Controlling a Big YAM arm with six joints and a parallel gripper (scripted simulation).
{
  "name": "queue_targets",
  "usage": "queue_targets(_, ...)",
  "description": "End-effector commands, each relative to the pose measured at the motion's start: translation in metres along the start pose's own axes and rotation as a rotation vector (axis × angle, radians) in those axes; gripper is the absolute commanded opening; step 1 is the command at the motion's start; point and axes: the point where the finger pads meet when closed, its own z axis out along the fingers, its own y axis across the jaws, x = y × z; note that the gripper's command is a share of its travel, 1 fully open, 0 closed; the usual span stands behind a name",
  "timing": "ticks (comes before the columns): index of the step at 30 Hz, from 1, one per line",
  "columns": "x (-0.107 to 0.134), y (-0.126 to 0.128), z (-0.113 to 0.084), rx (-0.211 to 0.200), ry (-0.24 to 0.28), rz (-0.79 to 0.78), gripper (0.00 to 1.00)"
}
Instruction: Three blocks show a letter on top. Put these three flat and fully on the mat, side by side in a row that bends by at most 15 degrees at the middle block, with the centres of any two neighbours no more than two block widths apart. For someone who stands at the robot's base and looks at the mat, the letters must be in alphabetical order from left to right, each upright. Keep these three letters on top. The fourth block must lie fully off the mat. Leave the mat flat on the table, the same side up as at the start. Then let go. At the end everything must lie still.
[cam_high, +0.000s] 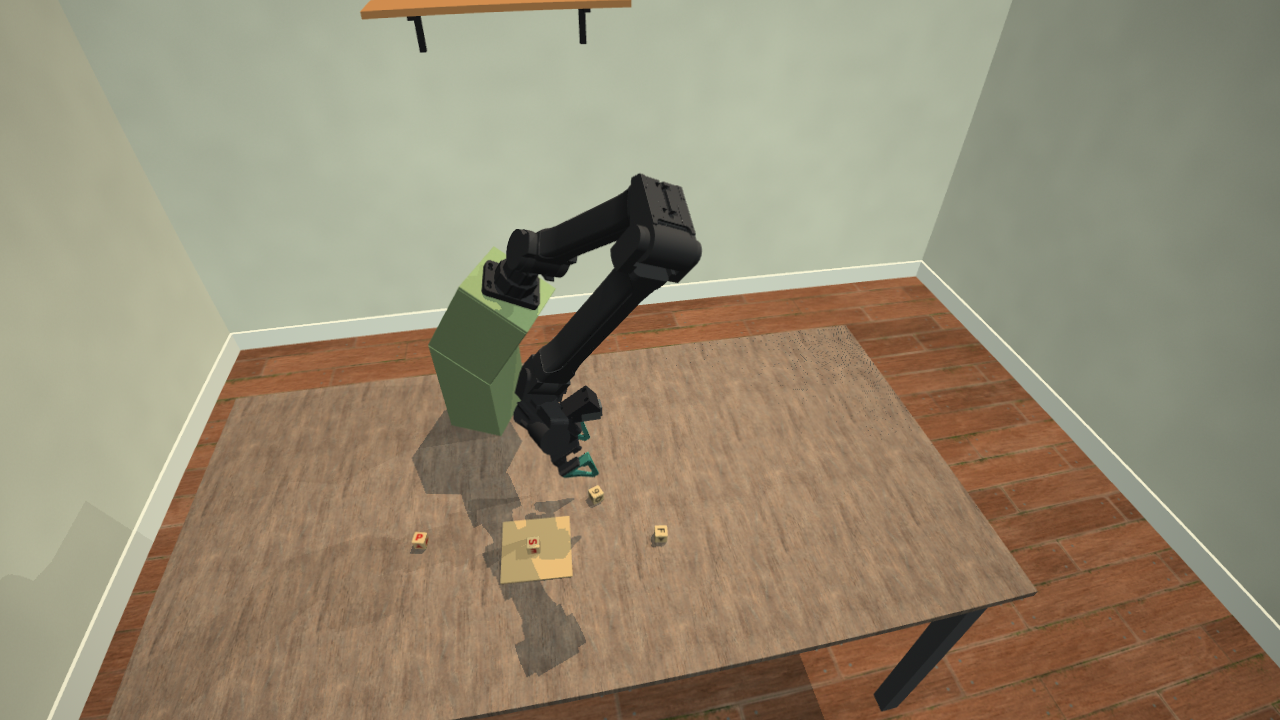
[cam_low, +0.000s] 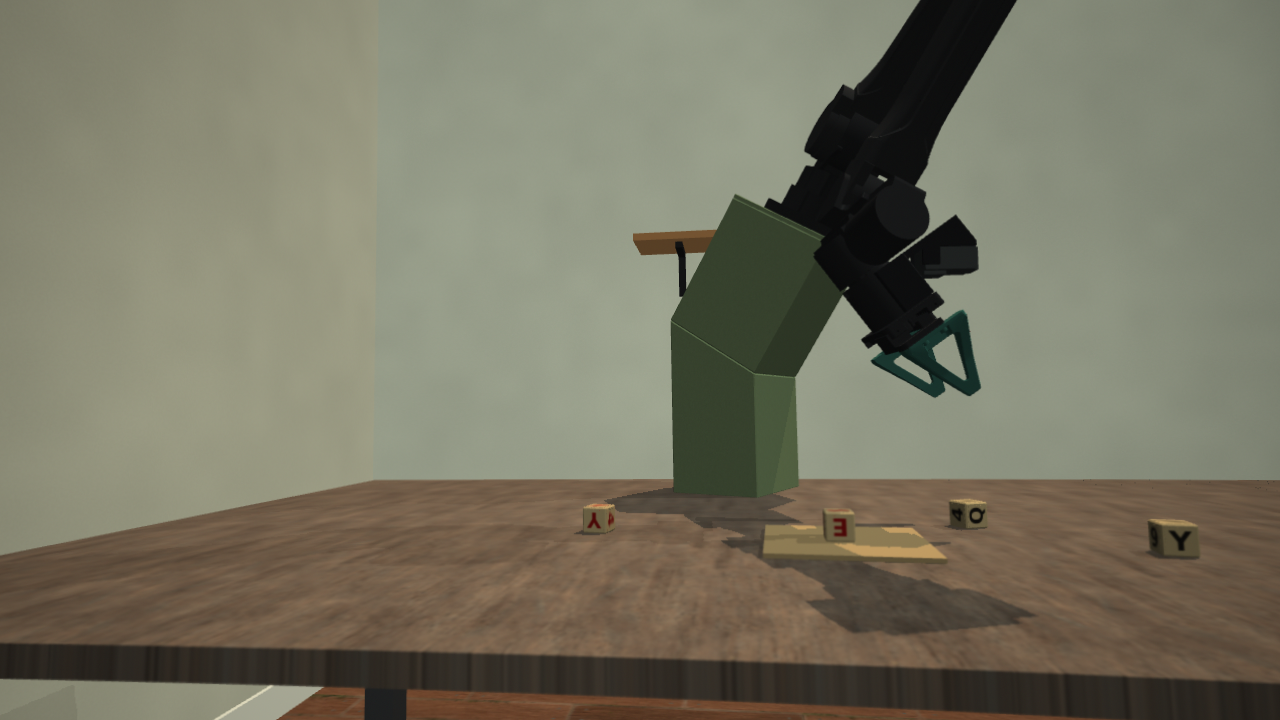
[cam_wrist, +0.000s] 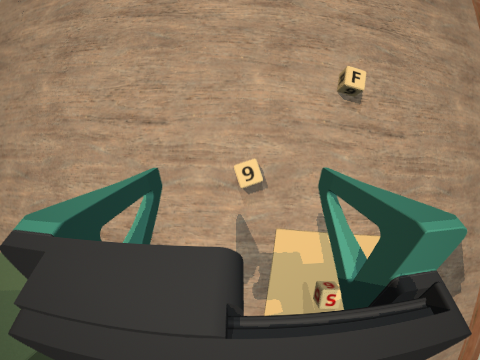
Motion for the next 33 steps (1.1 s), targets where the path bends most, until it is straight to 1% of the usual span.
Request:
queue_targets(1,-0.001,0.003,-0.003,0.023,-0.007,0.057,1.0)
queue_targets(2,-0.001,0.003,-0.003,0.023,-0.007,0.057,1.0)
queue_targets(3,-0.002,-0.011,0.0,0.036,-0.014,0.03,1.0)
queue_targets(33,-0.003,-0.01,-0.001,0.036,-0.014,0.029,1.0)
